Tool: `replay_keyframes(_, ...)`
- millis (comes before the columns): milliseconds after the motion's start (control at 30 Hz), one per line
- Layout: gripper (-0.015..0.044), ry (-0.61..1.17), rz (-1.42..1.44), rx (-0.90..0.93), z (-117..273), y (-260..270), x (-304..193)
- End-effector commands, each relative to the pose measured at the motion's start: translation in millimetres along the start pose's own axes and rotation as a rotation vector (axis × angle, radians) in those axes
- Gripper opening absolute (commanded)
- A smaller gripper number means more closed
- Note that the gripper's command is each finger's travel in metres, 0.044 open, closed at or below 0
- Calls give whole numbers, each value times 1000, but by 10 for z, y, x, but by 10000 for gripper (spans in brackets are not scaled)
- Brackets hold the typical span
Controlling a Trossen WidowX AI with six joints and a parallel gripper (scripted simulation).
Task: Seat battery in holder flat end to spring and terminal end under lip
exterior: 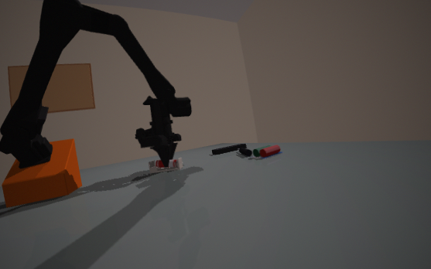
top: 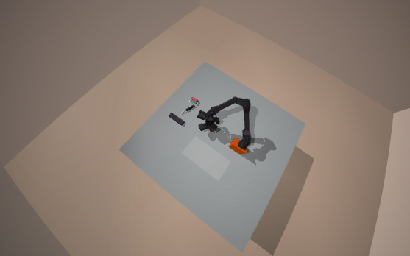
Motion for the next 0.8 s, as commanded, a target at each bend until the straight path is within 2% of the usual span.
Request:
replay_keyframes(0, 81, 29, -3, 7, -31, 19, 9)
replay_keyframes(767, 81, 142, -5, 1, -40, 30, 83)
Point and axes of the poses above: the point midway between the two fingers, 35 mm back from their tips, its own z axis back along the fingers, its own y axis across the jaws, x = y × z, the point moved 3 cm from there along z, back along the fingers, and after that the axes turned 3 degrees about z, right-handed, at the moved point
